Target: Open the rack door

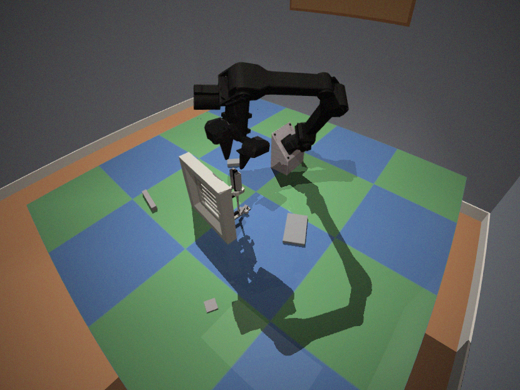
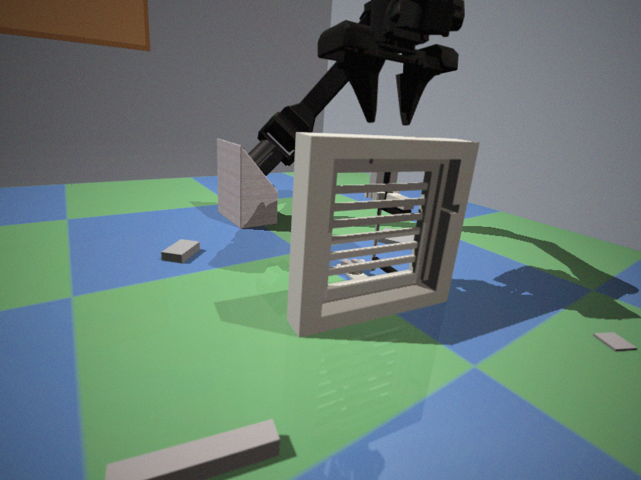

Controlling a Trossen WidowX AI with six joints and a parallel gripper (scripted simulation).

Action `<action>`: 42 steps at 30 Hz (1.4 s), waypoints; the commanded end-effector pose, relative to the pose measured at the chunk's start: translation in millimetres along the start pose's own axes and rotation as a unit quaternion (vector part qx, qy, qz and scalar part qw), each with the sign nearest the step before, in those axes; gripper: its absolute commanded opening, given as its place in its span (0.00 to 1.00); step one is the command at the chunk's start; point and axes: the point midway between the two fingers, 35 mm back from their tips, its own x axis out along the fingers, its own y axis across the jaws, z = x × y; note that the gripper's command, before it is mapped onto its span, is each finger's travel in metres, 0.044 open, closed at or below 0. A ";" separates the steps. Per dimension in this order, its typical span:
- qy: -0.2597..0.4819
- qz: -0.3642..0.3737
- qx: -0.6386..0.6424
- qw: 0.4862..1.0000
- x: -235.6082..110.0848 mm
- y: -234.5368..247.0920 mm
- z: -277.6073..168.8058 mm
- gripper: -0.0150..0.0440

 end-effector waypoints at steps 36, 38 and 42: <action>0.055 0.008 0.037 0.998 56.0 2.5 -2.2 0.73; 0.058 0.008 0.039 0.998 59.2 2.6 -2.6 0.73; 0.064 0.007 0.043 0.997 65.6 2.9 -3.6 0.73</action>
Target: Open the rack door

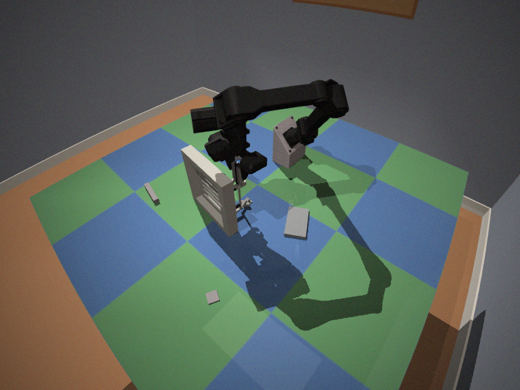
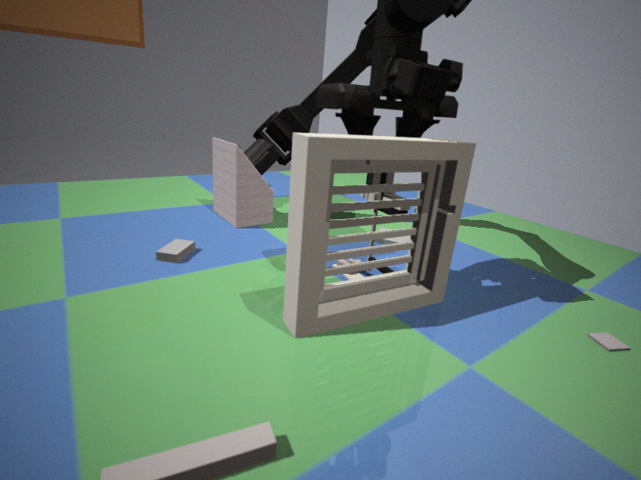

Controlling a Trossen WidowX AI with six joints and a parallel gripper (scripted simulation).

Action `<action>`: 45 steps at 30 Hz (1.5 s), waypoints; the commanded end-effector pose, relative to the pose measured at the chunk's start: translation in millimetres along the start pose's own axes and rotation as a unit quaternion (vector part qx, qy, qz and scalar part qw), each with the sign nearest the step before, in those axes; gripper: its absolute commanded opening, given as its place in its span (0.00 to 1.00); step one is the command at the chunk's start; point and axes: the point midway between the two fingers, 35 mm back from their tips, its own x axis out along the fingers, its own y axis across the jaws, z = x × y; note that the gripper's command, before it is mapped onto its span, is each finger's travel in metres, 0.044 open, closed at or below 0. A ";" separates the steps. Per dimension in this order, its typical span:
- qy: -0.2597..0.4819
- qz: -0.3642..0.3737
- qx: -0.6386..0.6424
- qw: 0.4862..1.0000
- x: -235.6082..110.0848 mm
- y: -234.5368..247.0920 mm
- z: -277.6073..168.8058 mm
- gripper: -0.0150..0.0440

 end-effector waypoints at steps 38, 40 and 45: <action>0.011 0.000 -0.223 0.975 10.4 -1.1 -1.2 0.27; 0.011 0.001 -0.271 0.963 10.4 -1.1 -1.2 0.27; 0.011 0.002 -0.387 0.922 10.4 -1.1 -1.3 0.27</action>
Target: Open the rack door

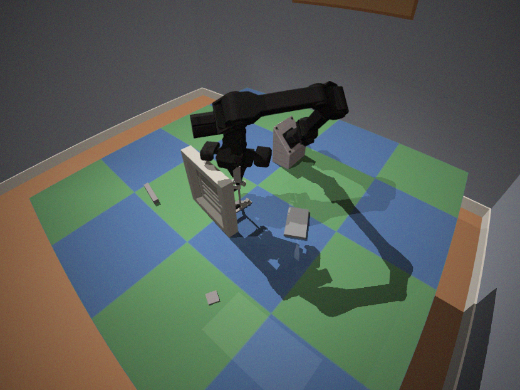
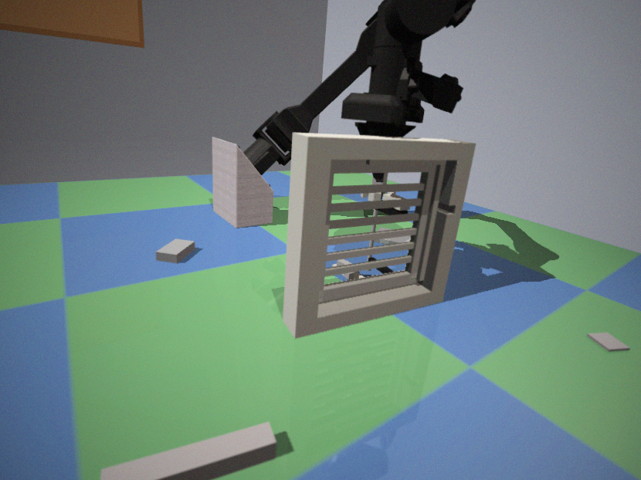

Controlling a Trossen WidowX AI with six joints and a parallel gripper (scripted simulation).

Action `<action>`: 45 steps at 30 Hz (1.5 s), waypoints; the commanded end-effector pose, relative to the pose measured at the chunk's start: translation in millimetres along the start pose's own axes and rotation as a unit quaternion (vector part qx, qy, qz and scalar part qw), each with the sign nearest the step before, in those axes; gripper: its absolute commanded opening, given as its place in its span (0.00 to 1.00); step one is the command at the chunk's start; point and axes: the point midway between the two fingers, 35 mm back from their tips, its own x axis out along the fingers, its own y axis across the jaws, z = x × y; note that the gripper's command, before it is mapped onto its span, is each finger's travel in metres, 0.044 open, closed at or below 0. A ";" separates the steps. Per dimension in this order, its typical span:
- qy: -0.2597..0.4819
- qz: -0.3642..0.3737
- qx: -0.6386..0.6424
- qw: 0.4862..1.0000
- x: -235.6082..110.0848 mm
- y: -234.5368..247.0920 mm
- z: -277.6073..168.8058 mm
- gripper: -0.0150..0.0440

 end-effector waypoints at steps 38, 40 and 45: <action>0.000 0.001 -0.583 0.812 0.6 0.1 -0.3 0.27; 0.000 0.001 -0.583 0.812 0.6 0.1 -0.3 0.27; 0.000 0.001 -0.583 0.812 0.6 0.1 -0.3 0.32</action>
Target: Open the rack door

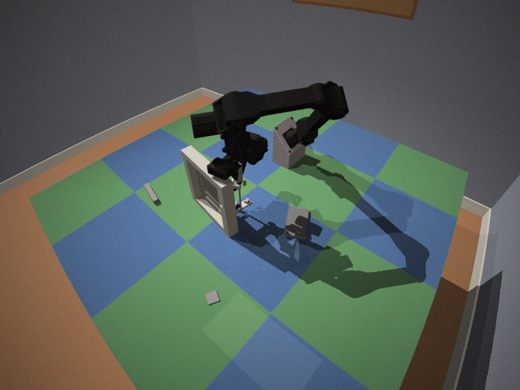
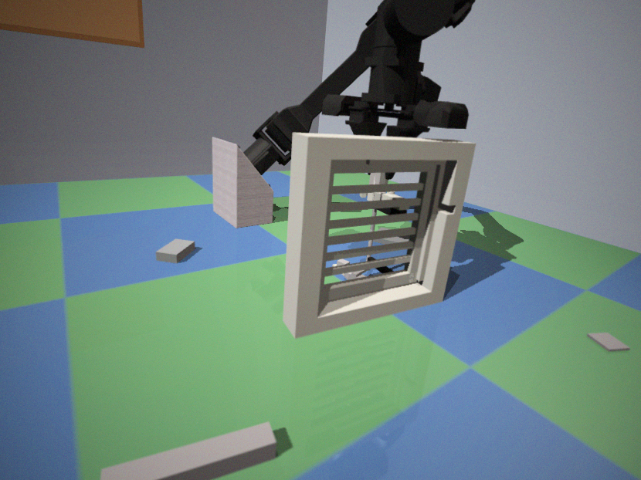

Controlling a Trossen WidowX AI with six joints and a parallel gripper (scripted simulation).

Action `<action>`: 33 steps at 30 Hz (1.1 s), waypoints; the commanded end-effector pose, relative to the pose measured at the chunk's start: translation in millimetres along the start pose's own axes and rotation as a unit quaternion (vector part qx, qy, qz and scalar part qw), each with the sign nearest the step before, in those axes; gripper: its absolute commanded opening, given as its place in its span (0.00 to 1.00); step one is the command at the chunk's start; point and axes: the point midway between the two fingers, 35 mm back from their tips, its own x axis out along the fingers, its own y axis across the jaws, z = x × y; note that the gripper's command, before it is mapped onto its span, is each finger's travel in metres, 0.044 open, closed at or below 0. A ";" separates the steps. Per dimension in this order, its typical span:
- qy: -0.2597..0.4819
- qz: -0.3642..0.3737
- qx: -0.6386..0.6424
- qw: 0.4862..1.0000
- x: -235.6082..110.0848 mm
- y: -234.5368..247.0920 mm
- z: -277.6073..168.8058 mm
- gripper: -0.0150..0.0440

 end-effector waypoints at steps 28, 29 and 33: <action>0.002 -0.003 0.385 0.923 0.4 -1.4 -1.3 0.73; 0.002 -0.003 0.408 0.913 0.4 -1.4 -1.3 0.73; 0.001 -0.003 0.496 0.868 0.4 -1.4 -1.3 0.73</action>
